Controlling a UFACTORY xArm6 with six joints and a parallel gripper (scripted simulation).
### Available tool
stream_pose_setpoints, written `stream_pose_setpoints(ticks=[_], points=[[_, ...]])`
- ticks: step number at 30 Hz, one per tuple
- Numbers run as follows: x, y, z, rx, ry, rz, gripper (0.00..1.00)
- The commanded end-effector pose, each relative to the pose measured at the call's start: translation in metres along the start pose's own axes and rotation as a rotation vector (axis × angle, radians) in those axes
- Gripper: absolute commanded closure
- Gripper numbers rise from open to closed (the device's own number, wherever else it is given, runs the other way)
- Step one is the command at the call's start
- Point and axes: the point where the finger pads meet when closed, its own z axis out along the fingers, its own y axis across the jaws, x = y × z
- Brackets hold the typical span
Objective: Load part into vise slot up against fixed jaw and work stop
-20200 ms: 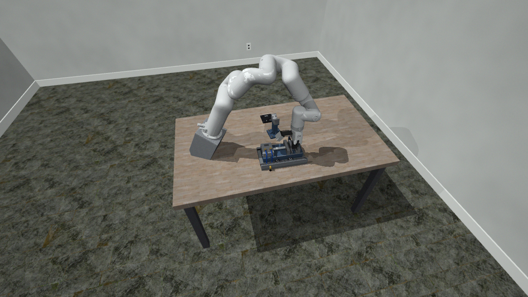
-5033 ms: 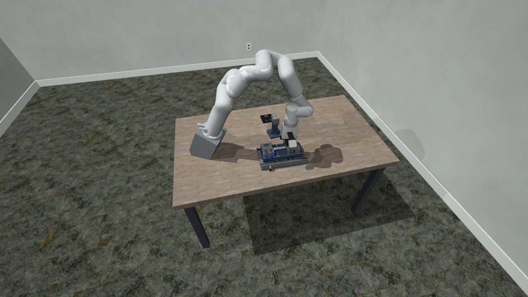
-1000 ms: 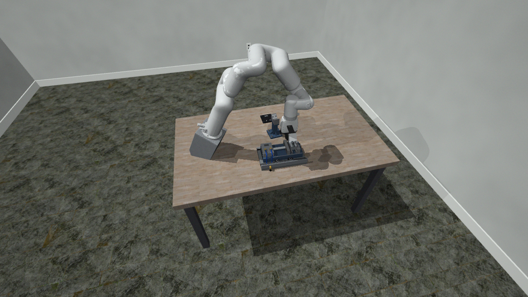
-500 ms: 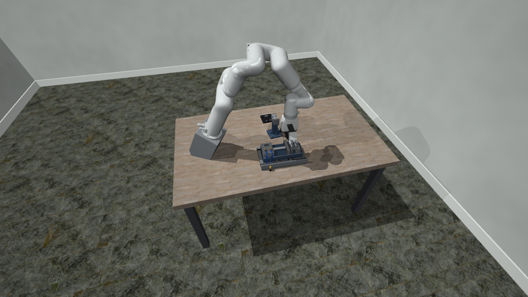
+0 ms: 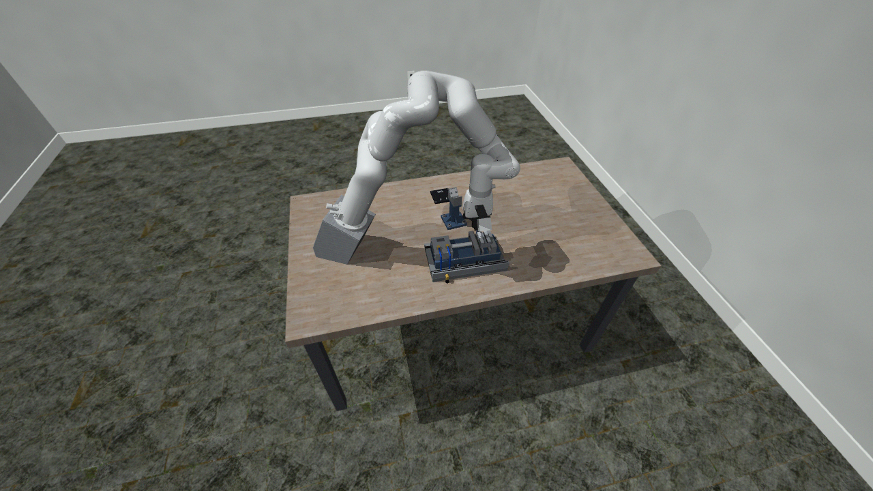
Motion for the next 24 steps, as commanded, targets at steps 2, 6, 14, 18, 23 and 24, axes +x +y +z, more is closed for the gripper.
stream_pose_setpoints(ticks=[2, 6, 14, 18, 23, 24], points=[[0.002, -0.003, -0.001, 0.003, 0.0, -0.076, 1.0], [0.007, -0.007, -0.001, 0.002, 0.001, -0.241, 1.0], [0.014, -0.013, -0.001, 0.001, 0.002, -0.517, 1.0], [0.017, -0.016, -0.001, 0.001, 0.002, -0.623, 1.0], [0.023, -0.021, -0.001, 0.001, 0.002, -0.842, 1.0], [0.023, -0.021, -0.001, 0.001, 0.002, -0.843, 1.0]])
